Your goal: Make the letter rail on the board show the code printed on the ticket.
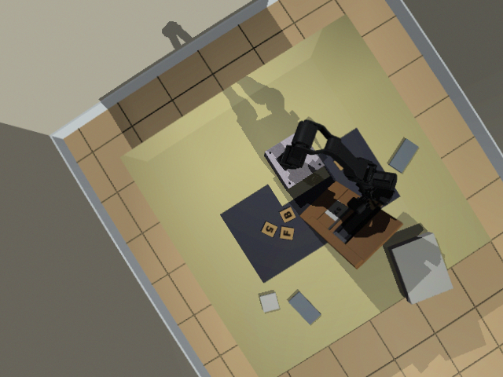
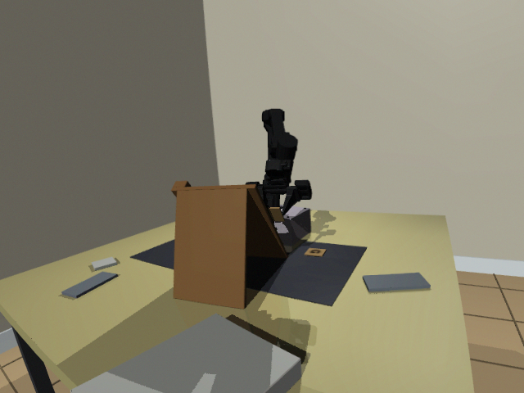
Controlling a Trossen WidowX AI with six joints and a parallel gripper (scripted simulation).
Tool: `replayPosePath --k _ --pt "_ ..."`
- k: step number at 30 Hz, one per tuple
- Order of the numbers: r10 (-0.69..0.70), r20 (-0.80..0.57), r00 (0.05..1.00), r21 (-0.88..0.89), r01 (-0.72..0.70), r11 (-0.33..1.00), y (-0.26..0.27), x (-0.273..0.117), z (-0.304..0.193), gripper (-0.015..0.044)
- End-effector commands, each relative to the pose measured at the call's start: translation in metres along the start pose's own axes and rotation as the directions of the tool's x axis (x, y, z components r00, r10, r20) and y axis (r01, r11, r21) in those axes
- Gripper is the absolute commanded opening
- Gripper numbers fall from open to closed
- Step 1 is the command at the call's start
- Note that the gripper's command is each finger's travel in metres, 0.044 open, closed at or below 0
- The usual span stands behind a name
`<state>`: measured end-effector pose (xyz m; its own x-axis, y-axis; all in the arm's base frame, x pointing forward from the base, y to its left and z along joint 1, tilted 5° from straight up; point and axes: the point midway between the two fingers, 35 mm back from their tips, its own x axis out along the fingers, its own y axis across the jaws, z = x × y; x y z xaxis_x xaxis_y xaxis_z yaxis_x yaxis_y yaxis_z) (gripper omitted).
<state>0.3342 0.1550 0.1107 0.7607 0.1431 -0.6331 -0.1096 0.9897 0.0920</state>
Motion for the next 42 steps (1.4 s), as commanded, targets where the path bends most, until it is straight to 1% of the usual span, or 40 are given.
replayPosePath --k 1,42 --pt "0.005 0.009 1.0 0.0 -0.005 1.0 -0.002 -0.002 0.003 0.0" --pt "0.003 0.009 1.0 -0.001 -0.003 1.0 -0.021 -0.001 0.002 0.0"
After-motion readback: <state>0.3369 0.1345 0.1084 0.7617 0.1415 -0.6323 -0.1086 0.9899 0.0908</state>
